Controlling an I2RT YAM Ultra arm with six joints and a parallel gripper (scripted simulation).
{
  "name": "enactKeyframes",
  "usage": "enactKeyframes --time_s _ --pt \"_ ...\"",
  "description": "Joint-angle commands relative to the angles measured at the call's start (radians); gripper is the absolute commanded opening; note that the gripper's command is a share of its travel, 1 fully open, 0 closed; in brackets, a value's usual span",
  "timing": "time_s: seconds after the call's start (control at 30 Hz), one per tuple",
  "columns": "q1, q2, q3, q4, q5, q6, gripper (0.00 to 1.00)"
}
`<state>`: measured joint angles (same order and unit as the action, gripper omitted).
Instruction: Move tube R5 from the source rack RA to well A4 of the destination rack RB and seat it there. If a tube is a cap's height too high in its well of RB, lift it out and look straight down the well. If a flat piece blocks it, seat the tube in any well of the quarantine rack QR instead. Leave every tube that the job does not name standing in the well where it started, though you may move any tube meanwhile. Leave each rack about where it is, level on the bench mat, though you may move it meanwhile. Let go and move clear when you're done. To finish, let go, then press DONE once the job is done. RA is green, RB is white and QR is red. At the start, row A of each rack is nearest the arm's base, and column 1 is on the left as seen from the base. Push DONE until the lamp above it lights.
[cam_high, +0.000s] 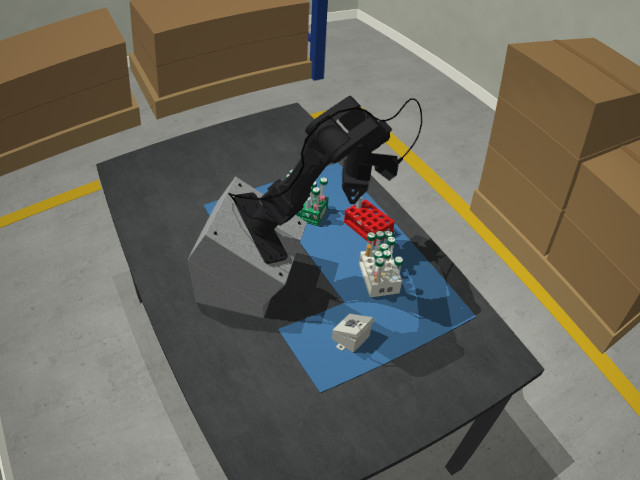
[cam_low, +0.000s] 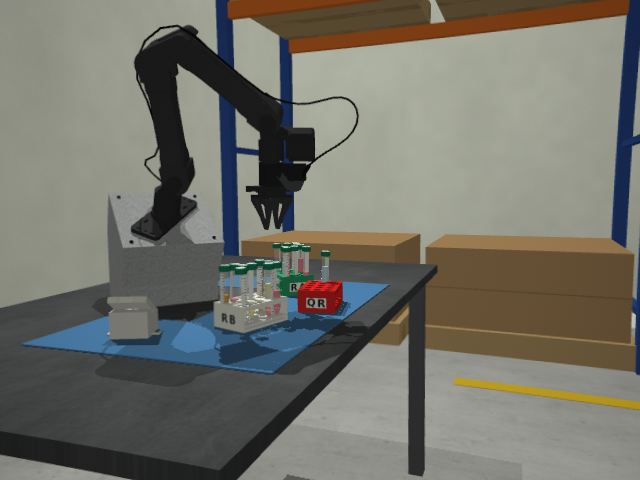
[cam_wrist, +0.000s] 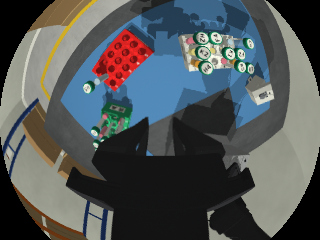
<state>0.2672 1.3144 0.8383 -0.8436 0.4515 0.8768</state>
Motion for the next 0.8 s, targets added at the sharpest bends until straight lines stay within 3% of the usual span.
enactKeyframes --time_s 0.0,0.13,0.37,0.43,0.77 --pt "0.079 0.059 0.048 0.005 0.044 0.117 0.30" --pt "0.139 0.123 0.080 0.000 0.060 0.186 0.30" --pt "0.171 0.282 0.248 -0.032 0.068 0.224 0.30" --pt "0.171 0.282 0.248 -0.032 0.068 0.224 0.30" --pt "0.208 0.478 0.483 -0.090 0.076 0.265 0.30"
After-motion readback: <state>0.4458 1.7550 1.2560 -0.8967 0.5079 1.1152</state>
